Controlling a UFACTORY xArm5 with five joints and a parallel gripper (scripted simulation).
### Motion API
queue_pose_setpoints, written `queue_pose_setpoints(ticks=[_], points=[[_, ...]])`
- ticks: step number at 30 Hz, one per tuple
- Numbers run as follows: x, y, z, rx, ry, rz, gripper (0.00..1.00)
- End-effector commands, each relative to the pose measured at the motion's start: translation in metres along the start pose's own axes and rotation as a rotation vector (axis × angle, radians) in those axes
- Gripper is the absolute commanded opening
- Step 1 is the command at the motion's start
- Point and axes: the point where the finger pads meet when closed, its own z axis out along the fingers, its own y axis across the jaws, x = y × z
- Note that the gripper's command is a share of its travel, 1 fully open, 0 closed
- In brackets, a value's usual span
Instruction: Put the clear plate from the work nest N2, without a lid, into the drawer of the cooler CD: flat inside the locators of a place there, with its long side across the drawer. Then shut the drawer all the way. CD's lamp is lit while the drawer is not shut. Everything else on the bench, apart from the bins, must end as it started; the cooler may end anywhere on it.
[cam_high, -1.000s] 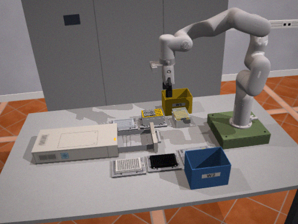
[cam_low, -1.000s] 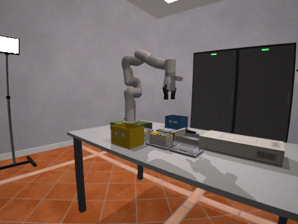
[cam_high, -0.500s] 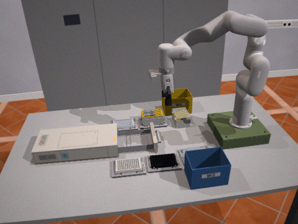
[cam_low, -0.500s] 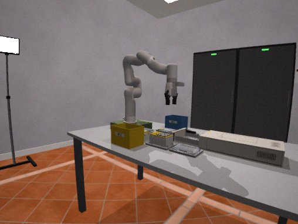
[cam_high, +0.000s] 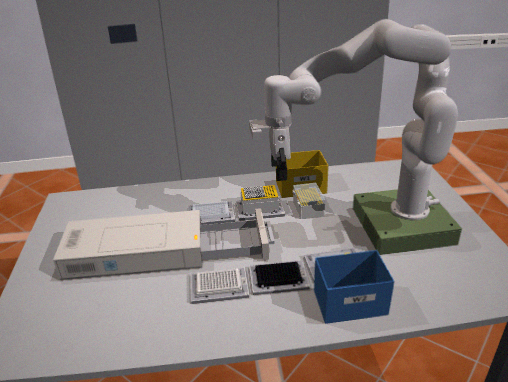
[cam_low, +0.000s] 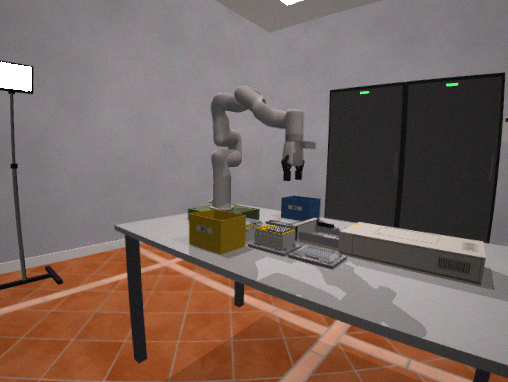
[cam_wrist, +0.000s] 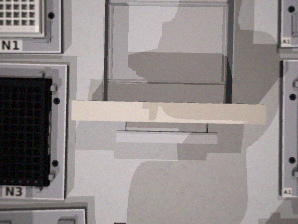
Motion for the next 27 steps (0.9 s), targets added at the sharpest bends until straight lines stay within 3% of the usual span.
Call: queue_pose_setpoints(ticks=[1,27], points=[[0.018,0.013,0.005,-0.007,0.005,0.0,1.0],[0.106,0.085,0.041,-0.007,0.005,0.0,1.0]])
